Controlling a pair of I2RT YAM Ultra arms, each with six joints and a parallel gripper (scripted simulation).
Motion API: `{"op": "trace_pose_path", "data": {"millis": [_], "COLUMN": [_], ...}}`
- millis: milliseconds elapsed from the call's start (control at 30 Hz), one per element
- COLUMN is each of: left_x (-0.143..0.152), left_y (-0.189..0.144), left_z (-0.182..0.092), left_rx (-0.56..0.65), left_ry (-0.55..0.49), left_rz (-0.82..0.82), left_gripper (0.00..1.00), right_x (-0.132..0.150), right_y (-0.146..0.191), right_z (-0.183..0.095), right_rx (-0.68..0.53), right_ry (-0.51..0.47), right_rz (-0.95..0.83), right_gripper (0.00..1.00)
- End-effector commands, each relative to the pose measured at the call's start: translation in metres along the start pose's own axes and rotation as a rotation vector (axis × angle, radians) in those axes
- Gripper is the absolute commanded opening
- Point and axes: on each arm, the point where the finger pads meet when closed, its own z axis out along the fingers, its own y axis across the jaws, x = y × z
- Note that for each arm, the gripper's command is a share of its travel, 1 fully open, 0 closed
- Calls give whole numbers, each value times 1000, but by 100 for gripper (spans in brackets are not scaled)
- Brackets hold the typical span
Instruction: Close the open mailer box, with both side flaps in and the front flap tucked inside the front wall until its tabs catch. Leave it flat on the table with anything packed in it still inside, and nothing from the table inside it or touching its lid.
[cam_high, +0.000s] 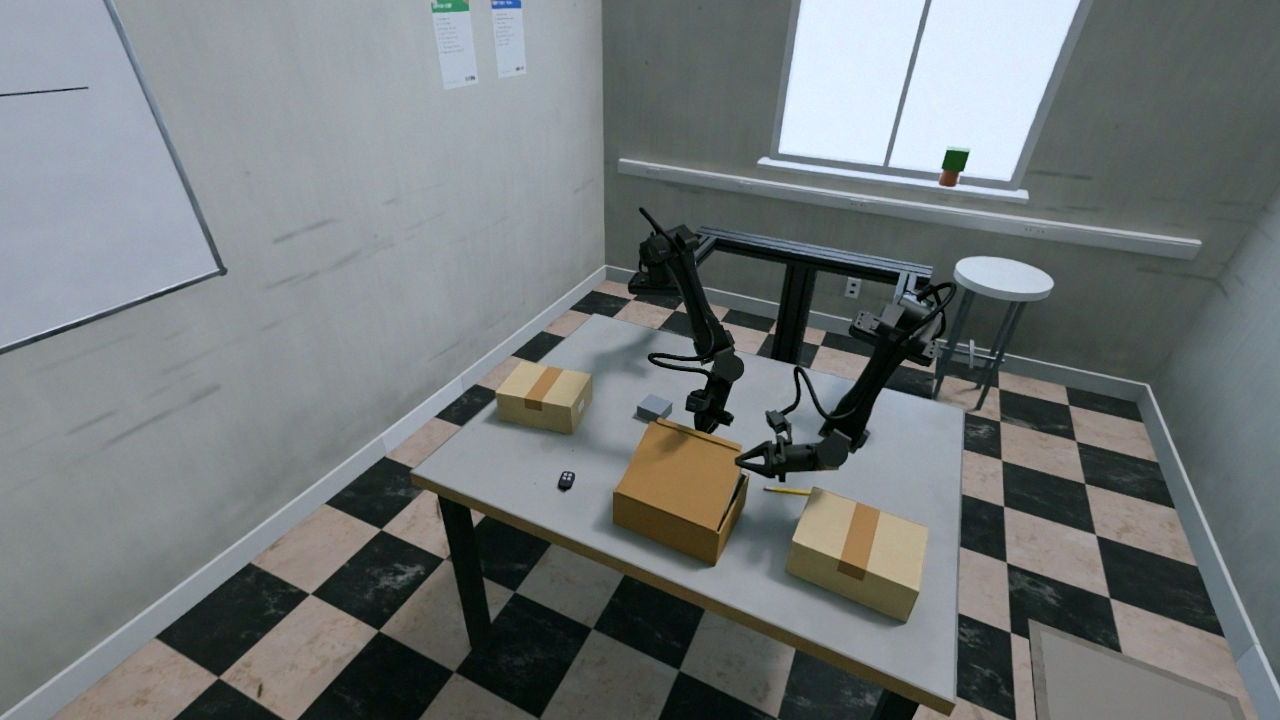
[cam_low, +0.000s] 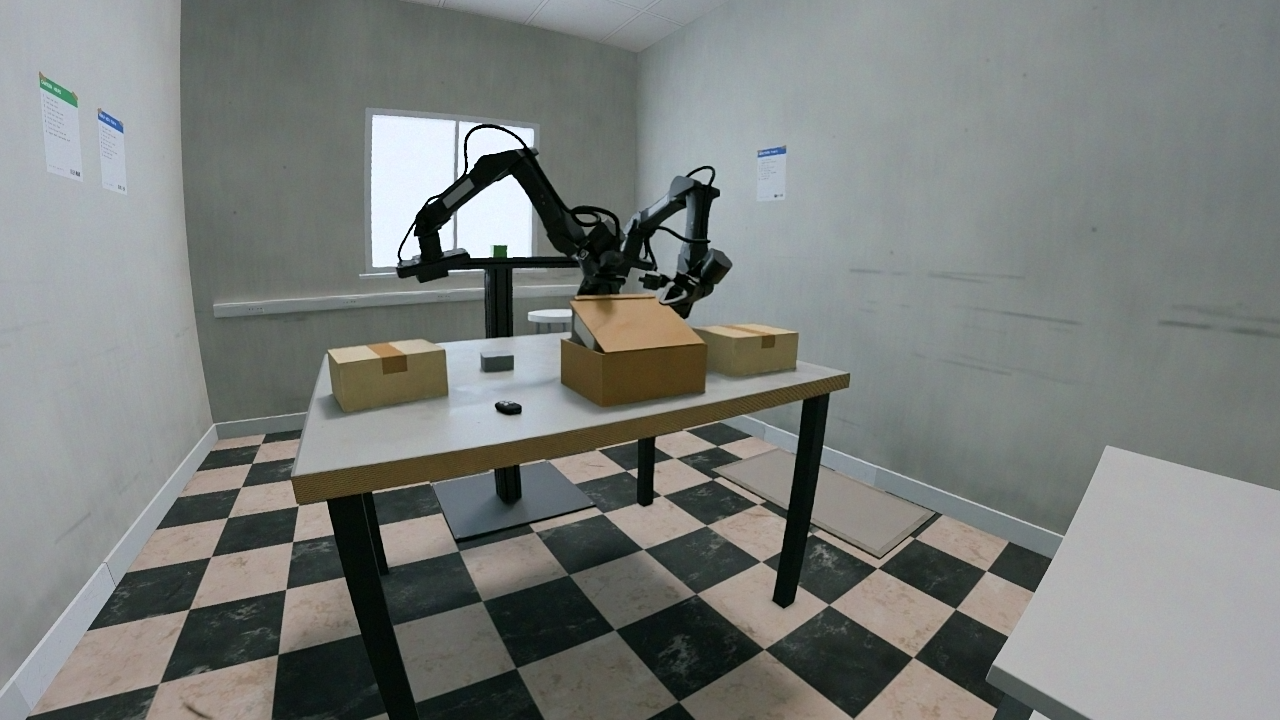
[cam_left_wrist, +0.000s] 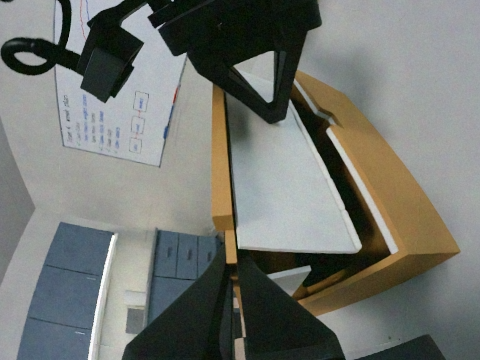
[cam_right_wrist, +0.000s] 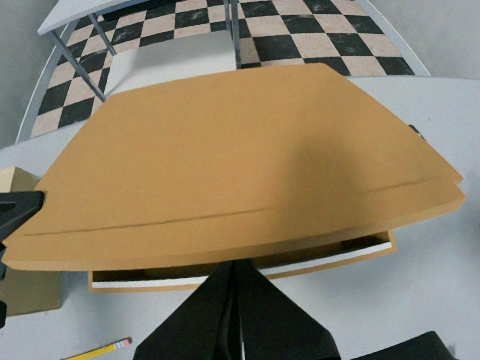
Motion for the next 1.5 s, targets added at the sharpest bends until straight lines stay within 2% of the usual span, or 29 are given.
{"op": "trace_pose_path", "data": {"millis": [0, 267, 300, 367, 400, 433, 467, 533, 567, 600, 933, 967, 1000, 1067, 1467], "left_x": [-26, -27, -30, -30, -23, -23, -23, -26, -30, -30, -31, -31, -31, -31, -31], "left_y": [-32, -42, -46, -46, -42, -49, -49, -50, -47, -49, -52, -52, -52, -52, -52], "left_z": [4, 4, 5, 5, 3, 0, 0, 2, 5, 6, 6, 6, 6, 6, 6], "left_rx": [33, 12, 29, 29, 5, 8, 3, -4, 16, 17, 20, 21, 21, 21, 21], "left_ry": [-90, -96, -101, -101, -93, -90, -91, -97, -101, -102, -103, -104, -104, -104, -104], "left_rz": [-74, -30, -71, -71, -18, -23, -13, 5, -43, -46, -51, -51, -51, -51, -51], "left_gripper": [1, 1, 1, 1, 1, 1, 1, 1, 1, 1, 1, 1, 1, 1, 1], "right_x": [-11, -1, -12, -12, 7, -3, 5, 8, -7, 2, 1, 11, 3, 4, 30], "right_y": [0, 1, 1, 1, 4, 10, 3, 3, 10, 10, 11, 10, 11, 11, 11], "right_z": [12, 14, 11, 11, 5, 2, 15, 14, 1, -4, -13, -11, -15, -17, -22], "right_rx": [11, 10, 8, 8, 1, -9, 9, 7, -12, -15, -21, -15, -21, -20, -15], "right_ry": [-55, -50, -61, -61, -45, -55, -45, -50, -63, -50, -66, -55, -67, -65, -51], "right_rz": [46, 40, 51, 51, 30, 30, 31, 35, 40, 32, 49, 38, 50, 48, 32], "right_gripper": [1, 1, 1, 1, 1, 1, 1, 1, 1, 1, 1, 1, 1, 1, 1]}}
